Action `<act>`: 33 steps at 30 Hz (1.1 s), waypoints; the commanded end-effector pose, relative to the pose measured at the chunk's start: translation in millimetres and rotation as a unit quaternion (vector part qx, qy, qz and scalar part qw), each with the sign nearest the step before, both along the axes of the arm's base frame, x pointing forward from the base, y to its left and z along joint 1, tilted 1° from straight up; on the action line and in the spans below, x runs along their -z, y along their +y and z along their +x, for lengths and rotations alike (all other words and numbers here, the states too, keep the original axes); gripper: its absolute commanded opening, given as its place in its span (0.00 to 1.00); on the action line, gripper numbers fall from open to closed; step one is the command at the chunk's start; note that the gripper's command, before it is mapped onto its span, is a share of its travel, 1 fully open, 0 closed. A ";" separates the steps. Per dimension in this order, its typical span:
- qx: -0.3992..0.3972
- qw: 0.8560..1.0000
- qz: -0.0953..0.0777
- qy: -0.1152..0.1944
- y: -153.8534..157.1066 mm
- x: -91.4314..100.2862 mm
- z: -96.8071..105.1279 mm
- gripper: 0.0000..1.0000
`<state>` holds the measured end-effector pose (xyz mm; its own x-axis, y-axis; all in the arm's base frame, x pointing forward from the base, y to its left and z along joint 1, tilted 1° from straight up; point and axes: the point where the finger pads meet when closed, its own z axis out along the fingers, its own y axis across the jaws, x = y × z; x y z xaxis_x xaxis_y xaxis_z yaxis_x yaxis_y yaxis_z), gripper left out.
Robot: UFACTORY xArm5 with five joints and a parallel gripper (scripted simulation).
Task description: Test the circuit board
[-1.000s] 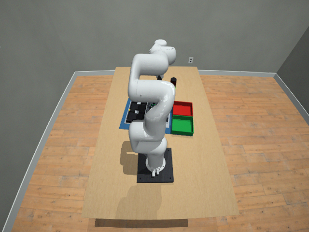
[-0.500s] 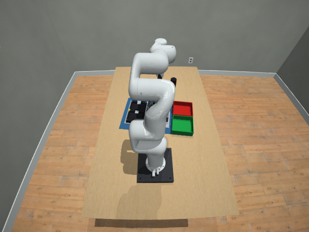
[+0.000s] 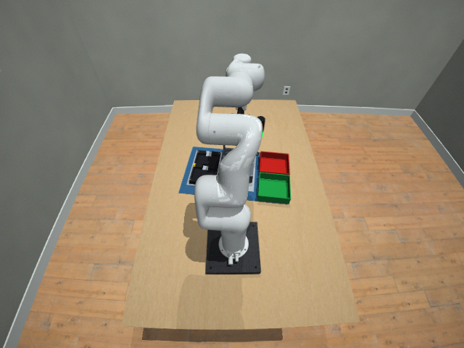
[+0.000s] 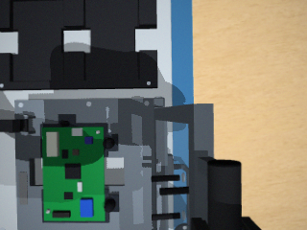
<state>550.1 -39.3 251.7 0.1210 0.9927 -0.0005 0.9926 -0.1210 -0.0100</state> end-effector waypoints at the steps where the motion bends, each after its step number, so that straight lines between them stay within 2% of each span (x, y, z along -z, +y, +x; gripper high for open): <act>1: 0.000 1.000 0.000 -0.001 -0.4 -1.6 3.7 0.00; 9: 0.000 1.000 0.000 -0.001 -0.5 -1.6 4.2 0.00; 10: 0.000 1.000 0.000 -0.001 -0.5 -1.6 4.2 0.52; 33: 0.000 1.000 0.000 -0.001 -0.5 -1.6 4.2 0.52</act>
